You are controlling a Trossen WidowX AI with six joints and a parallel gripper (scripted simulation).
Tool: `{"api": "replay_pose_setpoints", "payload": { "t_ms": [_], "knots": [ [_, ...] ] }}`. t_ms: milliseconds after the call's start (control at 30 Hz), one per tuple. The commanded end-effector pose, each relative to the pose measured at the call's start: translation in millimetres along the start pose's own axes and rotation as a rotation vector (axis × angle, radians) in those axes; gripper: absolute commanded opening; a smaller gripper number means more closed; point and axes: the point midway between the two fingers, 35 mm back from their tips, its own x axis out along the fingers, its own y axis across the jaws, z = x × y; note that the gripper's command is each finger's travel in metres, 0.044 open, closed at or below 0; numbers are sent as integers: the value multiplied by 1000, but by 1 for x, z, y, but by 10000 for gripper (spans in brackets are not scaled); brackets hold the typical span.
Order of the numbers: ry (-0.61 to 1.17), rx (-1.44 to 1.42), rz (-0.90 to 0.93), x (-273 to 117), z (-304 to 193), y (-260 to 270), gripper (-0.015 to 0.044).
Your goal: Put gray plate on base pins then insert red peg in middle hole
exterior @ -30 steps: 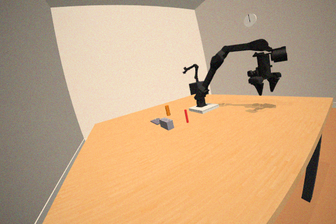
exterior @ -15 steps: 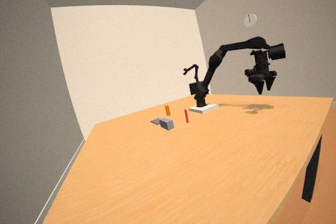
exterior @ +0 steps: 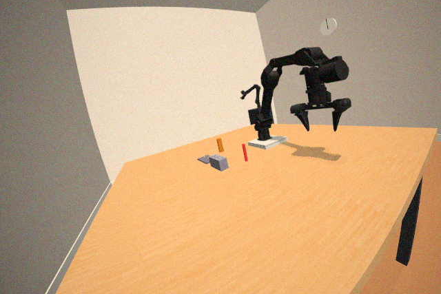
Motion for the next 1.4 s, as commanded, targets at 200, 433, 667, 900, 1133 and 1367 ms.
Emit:
{"api": "replay_pose_setpoints", "payload": {
  "t_ms": [200, 433, 667, 900, 1133, 1367],
  "knots": [
    [3, 1285, -6, -2, -101, 71, 440],
    [9, 1918, -10, -2, -141, 118, 440],
    [16, 2560, -18, -3, -174, 170, 440],
    [22, 3199, -32, -3, -199, 225, 440],
    [26, 3846, -57, -3, -214, 283, 440],
    [26, 4499, -101, -2, -218, 340, 440]
  ]
}}
